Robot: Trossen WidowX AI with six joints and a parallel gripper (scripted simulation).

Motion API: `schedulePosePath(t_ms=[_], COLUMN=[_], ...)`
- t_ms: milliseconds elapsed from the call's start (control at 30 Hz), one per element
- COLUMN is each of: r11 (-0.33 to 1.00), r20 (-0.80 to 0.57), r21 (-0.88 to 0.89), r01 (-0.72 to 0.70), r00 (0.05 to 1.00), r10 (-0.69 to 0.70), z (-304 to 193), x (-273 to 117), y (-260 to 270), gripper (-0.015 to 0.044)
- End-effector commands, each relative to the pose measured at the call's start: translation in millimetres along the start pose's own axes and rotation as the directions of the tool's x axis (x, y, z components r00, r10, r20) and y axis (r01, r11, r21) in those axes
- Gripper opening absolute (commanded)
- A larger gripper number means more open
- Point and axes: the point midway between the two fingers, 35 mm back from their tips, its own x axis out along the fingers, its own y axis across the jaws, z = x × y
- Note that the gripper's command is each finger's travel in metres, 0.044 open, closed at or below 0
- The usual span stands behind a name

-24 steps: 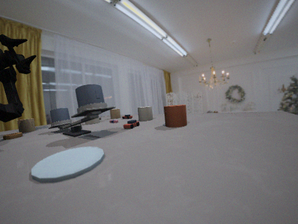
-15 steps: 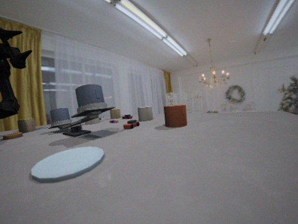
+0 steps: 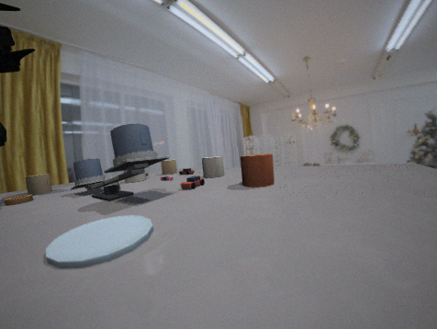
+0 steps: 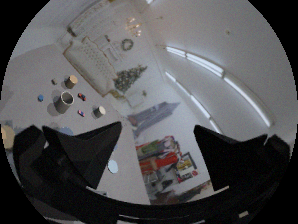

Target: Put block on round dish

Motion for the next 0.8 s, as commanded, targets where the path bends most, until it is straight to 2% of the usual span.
schedulePosePath(t_ms=[0, 367, 767], r11=[0.993, 0.892, 0.669], r20=[-0.022, -0.047, -0.036], r21=[0.081, 0.297, 0.498], r01=[-0.091, -0.341, -0.552], r00=[0.995, 0.927, 0.757], r10=[0.093, 0.371, 0.652], z=[-24.5, -88.9, -150.7], x=[17.4, 69.1, 113.3], y=[-7.9, -3.4, 39.0], gripper=[0.0440, 0.0440, 0.0440])
